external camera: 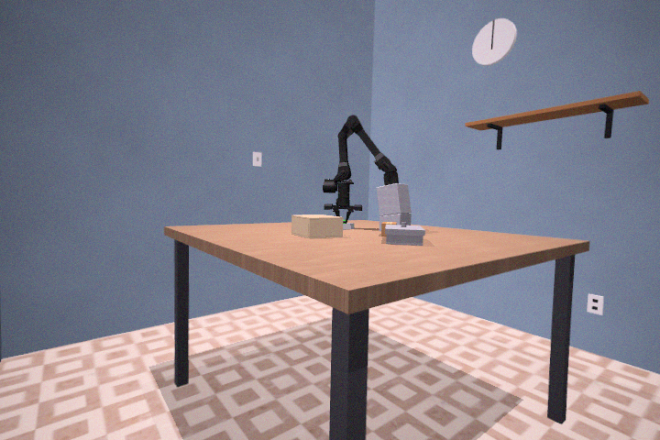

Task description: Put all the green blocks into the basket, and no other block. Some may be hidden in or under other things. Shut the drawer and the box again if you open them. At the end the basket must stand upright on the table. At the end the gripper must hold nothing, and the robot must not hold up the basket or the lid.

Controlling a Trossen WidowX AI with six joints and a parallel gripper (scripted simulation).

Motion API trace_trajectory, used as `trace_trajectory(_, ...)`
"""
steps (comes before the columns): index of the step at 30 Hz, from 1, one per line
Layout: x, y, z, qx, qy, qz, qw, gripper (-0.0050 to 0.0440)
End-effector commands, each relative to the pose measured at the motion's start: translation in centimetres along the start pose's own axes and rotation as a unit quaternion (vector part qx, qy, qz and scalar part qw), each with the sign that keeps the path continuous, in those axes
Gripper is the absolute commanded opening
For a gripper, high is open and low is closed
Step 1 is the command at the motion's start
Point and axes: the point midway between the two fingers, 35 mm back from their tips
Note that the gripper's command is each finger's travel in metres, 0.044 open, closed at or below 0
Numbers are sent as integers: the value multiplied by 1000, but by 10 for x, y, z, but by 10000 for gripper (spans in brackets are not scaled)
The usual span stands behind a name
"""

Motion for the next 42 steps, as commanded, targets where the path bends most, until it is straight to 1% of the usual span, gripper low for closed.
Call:
trace_trajectory(1, 1, -1, 5, 2, 3, -1, 1000, 0)
trace_trajectory(6, 1, -1, 5, 2, 3, -1, 1000, 0)
trace_trajectory(7, 1, -1, 5, 2, 3, -1, 1000, 203)
trace_trajectory(16, 1, -1, 5, 2, 3, -1, 1000, 203)
trace_trajectory(19, 1, -1, -15, 2, 3, -1, 1000, 203)
trace_trajectory(21, 1, -1, -15, 2, 3, -1, 1000, 203)
trace_trajectory(36, 0, -1, -115, 2, 3, -1, 1000, 203)
trace_trajectory(42, 0, -1, -115, 2, 3, -1, 1000, 203)
Point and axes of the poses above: the point midway between the two fingers, 35 mm back from their tips, its own z axis out along the fingers, its own y axis across the jaws, x = y × z, and after that the axes turned 14 degrees about -z, right-handed
